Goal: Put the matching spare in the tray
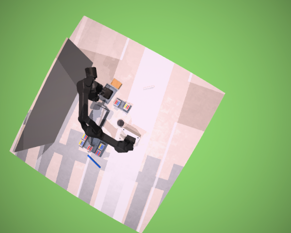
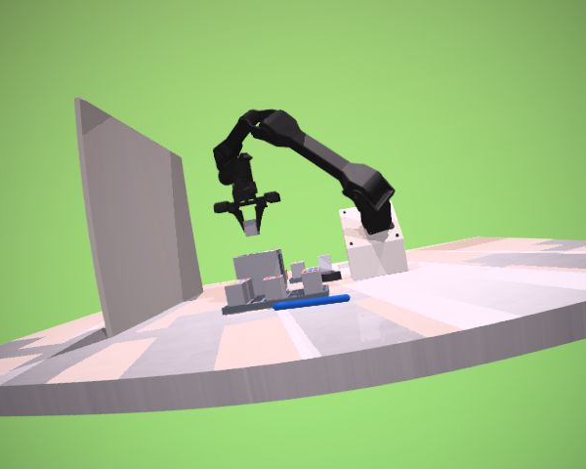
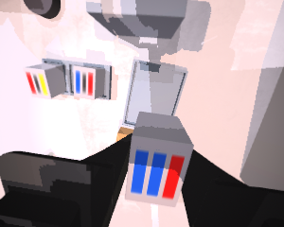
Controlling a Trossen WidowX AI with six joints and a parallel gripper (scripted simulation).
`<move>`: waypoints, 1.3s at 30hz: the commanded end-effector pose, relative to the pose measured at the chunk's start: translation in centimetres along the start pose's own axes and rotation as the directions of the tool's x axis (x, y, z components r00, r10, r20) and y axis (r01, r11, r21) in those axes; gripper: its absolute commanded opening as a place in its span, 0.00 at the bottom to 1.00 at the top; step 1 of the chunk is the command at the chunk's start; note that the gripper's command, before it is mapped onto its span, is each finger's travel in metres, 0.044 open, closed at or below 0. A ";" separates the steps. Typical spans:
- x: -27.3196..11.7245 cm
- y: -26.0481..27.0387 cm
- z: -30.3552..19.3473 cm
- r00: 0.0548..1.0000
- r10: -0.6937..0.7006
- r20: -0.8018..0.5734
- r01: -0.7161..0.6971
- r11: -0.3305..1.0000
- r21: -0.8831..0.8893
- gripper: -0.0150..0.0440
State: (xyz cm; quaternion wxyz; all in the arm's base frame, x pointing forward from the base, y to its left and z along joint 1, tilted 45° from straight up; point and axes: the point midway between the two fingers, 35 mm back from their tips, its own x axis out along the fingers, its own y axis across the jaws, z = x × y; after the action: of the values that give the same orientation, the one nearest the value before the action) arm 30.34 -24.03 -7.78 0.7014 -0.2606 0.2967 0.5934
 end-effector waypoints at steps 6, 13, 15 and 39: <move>0.9 -0.1 -0.1 1.000 -0.004 0.003 0.004 1.000 0.008 0.25; 1.6 -0.2 -0.2 1.000 -0.004 0.003 0.004 1.000 0.008 0.25; 1.8 -0.3 -0.2 1.000 -0.004 0.003 0.004 1.000 0.008 0.25; 4.1 -0.5 -0.3 1.000 -0.005 0.003 0.005 1.000 0.008 0.25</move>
State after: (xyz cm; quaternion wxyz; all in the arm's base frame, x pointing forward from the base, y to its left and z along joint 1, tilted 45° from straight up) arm 31.25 -21.69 -10.68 0.7015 -0.2611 0.2970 0.5928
